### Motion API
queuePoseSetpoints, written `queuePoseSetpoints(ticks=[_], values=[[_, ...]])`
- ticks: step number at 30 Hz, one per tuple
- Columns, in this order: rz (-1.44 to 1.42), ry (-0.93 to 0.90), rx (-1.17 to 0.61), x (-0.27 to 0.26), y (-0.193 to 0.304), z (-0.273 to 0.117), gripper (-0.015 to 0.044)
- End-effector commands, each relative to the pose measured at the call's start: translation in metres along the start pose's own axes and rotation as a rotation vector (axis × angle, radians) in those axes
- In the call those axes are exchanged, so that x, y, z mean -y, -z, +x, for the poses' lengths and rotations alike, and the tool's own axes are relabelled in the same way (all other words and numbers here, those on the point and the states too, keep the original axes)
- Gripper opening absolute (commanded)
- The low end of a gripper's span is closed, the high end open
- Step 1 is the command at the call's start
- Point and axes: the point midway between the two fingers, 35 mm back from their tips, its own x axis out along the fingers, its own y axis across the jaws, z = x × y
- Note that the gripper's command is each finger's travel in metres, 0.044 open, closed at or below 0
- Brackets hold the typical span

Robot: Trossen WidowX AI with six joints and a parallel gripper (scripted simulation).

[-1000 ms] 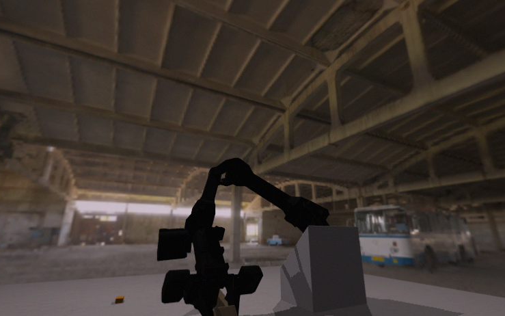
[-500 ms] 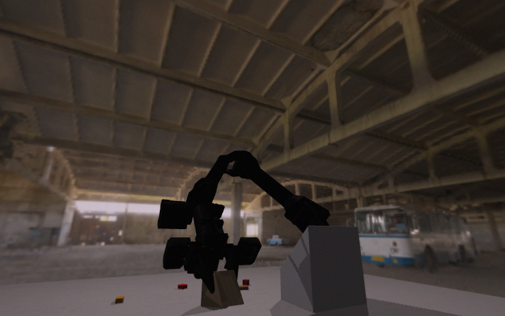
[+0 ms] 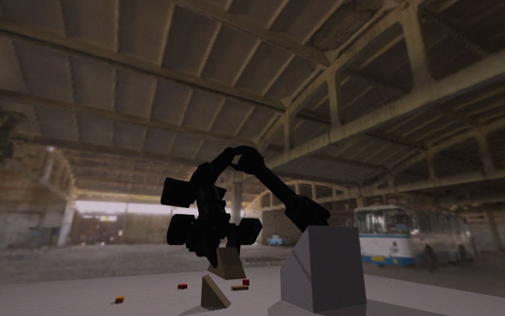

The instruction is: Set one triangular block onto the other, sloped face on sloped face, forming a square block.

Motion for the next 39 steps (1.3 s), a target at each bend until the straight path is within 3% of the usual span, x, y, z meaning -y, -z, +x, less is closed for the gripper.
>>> queuePoseSetpoints(ticks=[1,32,39], values=[[-0.068,0.028,0.055,0.001,0.003,0.004,0.0000],[-0.803,0.334,0.671,-0.001,0.024,0.007,0.0000],[-0.820,0.341,0.685,-0.001,0.024,0.003,0.0000]])
